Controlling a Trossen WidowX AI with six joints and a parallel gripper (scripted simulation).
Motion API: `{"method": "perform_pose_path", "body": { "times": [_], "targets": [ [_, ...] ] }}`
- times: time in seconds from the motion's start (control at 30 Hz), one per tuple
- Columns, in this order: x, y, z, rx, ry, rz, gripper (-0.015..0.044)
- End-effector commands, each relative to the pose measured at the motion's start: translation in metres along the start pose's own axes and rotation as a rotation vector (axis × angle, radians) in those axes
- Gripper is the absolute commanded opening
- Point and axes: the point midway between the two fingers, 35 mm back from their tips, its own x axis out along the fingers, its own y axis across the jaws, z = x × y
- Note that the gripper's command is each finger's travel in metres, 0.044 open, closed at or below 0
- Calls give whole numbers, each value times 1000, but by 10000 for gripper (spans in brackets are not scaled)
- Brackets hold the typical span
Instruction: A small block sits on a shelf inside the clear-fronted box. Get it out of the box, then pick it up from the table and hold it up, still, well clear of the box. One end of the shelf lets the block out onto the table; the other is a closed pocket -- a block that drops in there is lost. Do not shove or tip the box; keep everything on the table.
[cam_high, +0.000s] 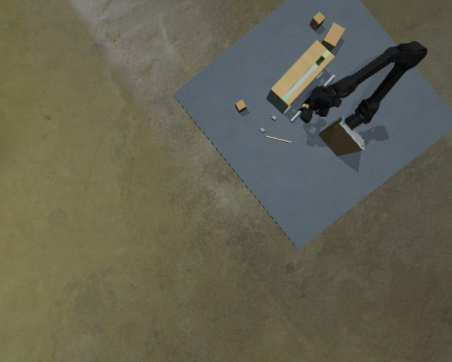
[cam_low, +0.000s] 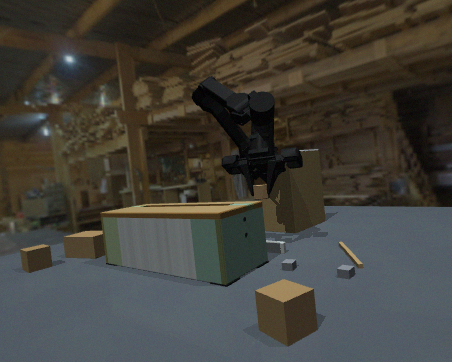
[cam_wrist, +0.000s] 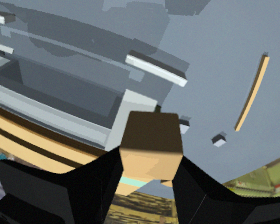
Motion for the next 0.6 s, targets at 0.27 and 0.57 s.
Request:
{"method": "perform_pose_path", "body": {
  "times": [0.27,0.57],
  "targets": [
    [-37,-10,-6,-117,39,-58,0],
    [-37,-10,-6,-117,39,-58,0]
  ]
}}
